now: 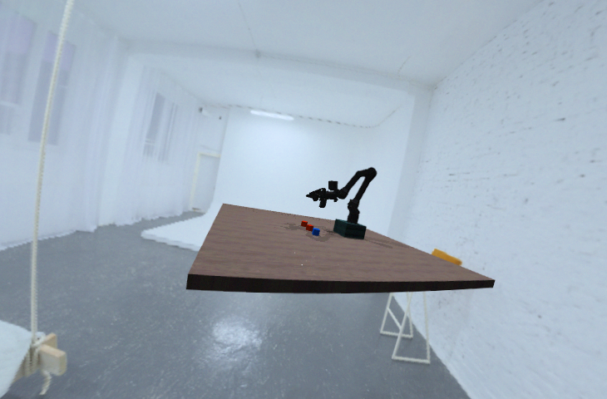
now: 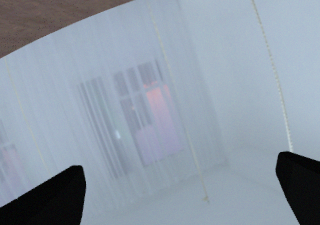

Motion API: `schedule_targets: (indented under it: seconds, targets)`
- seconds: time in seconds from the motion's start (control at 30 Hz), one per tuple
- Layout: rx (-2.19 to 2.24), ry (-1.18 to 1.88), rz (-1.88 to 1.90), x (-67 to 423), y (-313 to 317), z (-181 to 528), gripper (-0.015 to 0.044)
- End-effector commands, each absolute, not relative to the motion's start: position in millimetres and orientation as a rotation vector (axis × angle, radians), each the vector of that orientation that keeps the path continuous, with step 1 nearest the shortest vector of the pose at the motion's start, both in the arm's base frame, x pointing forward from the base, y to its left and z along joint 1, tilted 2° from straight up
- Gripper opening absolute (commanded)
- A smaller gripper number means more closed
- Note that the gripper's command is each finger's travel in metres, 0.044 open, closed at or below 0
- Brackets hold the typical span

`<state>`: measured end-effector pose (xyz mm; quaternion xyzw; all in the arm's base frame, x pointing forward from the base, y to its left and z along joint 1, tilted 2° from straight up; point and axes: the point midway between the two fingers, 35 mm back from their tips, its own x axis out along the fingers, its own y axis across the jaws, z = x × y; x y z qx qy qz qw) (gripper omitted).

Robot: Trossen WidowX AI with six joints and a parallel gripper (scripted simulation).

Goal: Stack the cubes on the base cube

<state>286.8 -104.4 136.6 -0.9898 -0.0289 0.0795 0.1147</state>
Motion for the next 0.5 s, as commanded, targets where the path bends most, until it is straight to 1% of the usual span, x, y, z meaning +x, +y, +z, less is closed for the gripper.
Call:
schedule_targets:
  seconds: [0.0,0.13,0.47]
  targets:
    - [-2.890,-0.081,0.239,288,-105,136,0.0374]
    - [-2.662,0.001,0.359,303,-113,126,0.0269]
    - [-2.011,0.314,0.641,334,-120,94,0.0265]
